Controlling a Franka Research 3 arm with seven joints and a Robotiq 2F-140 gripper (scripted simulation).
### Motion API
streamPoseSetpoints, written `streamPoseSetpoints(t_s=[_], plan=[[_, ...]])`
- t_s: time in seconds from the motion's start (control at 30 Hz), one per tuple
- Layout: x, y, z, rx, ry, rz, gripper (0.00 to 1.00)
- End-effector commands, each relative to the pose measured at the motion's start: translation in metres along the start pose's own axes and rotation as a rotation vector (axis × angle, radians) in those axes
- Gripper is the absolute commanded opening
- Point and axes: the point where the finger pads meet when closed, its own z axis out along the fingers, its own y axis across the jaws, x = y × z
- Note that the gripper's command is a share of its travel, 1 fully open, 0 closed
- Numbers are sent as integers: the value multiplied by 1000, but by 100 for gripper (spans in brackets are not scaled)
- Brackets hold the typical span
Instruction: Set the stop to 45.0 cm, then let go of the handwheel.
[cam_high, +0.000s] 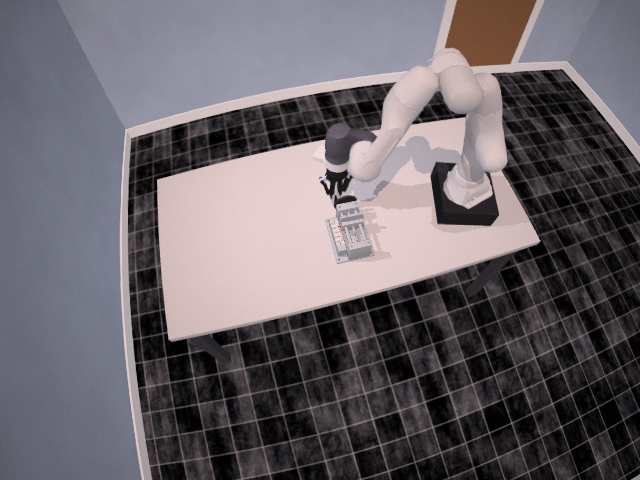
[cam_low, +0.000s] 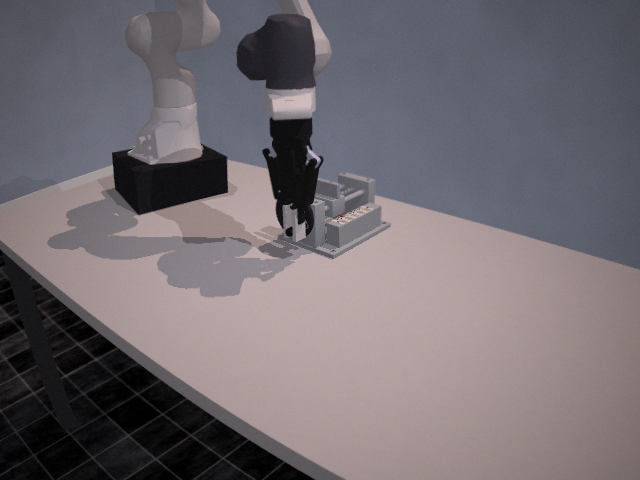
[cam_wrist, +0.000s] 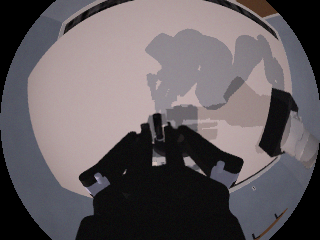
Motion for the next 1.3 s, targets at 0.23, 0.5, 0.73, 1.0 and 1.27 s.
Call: streamPoseSetpoints(t_s=[0.23, 0.5, 0.73, 1.0, 1.27], plan=[[0, 0, -22, -4, 0, 4, 4], [0, 6, -32, -4, 0, 4, 4], [0, 14, -40, -4, 0, 4, 4], [0, 23, -43, -4, 0, 4, 4], [-1, 34, -45, -4, 0, 4, 4]])
